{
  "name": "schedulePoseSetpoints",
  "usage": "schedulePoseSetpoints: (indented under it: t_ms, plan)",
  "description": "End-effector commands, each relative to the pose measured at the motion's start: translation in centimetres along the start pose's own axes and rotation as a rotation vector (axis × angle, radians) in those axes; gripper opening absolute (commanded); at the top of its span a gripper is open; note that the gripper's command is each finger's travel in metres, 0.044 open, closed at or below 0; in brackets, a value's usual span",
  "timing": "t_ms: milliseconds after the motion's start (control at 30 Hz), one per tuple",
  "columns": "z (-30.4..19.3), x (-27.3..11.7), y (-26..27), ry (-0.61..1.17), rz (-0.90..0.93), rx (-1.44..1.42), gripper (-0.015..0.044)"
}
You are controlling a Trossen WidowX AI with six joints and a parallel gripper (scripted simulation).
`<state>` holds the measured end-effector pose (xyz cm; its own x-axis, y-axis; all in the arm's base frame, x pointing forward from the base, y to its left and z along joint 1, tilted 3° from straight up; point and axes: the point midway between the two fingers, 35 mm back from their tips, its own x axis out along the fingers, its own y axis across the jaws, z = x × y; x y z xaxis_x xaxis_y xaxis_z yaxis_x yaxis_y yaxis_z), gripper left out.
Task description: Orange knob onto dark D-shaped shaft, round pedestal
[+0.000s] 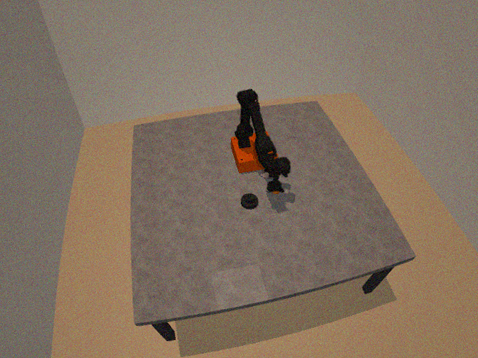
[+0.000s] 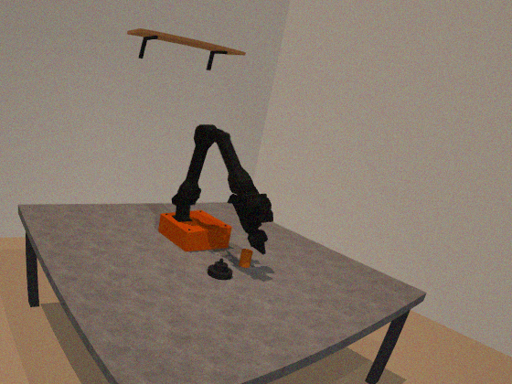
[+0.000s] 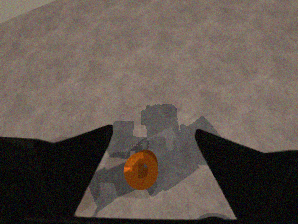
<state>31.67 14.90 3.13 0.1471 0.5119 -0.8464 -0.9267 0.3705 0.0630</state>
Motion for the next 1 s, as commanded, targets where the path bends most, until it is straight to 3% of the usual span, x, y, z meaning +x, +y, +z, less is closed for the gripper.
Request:
schedulePoseSetpoints:
  t_ms: [0, 767, 967]
  plan:
    - [0.64, -5.27, 2.40, 0.591, -0.081, -0.112, 0.0440]
    - [0.64, -5.27, 2.40, 0.590, -0.086, -0.096, 0.0440]
    - [0.61, -5.22, 2.39, 0.552, -0.236, 0.407, 0.0440]
